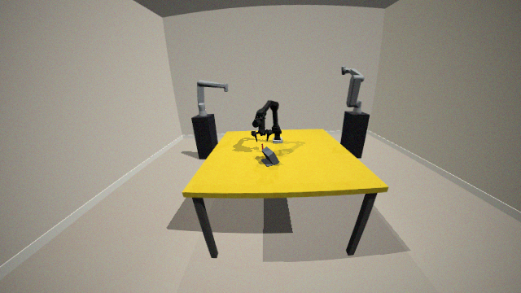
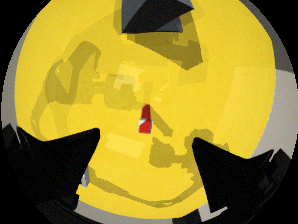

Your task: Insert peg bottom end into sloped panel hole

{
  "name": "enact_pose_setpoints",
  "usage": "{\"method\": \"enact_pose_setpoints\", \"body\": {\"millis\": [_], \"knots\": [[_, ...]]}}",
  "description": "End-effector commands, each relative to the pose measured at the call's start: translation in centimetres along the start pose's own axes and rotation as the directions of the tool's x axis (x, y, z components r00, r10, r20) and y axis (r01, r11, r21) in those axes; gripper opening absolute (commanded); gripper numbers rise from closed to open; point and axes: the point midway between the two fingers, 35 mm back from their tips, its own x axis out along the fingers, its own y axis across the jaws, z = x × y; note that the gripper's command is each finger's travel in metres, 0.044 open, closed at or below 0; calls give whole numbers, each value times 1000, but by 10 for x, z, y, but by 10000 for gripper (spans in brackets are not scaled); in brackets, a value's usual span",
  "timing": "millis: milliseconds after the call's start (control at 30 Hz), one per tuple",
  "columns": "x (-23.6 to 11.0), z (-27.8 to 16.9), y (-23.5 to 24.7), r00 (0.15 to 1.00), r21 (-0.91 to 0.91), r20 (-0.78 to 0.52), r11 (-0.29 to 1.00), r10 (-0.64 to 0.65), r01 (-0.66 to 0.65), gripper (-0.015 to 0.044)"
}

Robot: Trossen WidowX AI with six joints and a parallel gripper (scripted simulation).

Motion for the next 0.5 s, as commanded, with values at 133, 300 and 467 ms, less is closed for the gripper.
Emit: {"method": "enact_pose_setpoints", "body": {"millis": [133,300,467], "knots": [[12,1,0,1000,-4,0,1000,10,-10,440],[20,1,0,1000,-4,0,1000,10,-10,440],[28,1,0,1000,-4,0,1000,10,-10,440]]}}
